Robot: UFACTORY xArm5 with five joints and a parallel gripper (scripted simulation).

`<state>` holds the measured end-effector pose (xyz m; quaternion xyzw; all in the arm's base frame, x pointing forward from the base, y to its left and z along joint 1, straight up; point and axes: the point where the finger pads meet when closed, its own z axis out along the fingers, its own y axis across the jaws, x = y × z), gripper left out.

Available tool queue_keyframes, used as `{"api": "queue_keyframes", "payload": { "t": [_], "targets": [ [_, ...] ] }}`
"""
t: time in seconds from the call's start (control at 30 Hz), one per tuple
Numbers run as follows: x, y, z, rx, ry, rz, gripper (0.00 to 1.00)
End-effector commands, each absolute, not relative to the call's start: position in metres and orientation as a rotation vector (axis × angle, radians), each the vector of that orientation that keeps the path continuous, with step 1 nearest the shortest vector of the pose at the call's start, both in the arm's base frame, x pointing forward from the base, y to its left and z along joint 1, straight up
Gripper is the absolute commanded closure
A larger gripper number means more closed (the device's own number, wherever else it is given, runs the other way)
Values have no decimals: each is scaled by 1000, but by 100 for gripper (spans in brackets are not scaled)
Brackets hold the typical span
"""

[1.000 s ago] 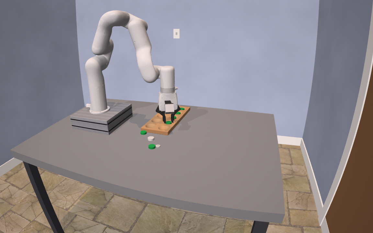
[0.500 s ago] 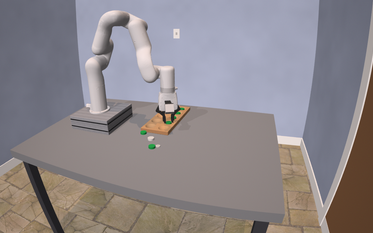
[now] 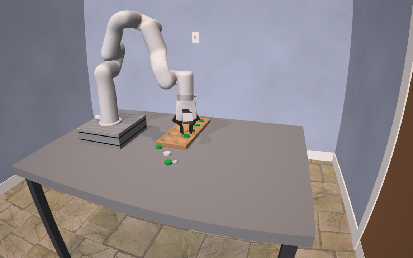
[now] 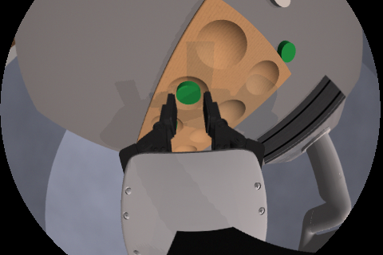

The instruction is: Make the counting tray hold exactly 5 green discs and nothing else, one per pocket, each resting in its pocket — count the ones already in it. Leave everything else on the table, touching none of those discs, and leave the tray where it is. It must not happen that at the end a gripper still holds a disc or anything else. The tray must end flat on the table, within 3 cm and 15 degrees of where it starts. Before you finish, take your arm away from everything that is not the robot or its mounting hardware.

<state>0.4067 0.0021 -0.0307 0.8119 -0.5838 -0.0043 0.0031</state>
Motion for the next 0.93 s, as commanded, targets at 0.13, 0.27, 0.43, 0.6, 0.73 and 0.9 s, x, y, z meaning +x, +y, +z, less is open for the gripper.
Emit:
{"api": "queue_keyframes", "payload": {
  "t": [0.13,0.27,0.43,0.6,0.73,0.9],
  "targets": [
    [410,2,39,2549,-1833,-5,63],
    [409,2,58,2549,-1833,-5,63],
    [409,2,58,2549,-1833,-5,53],
    [409,2,58,2549,-1833,-5,53],
    [409,2,58,2549,-1833,-5,53],
    [409,2,58,2549,-1833,-5,53]
  ]
}}
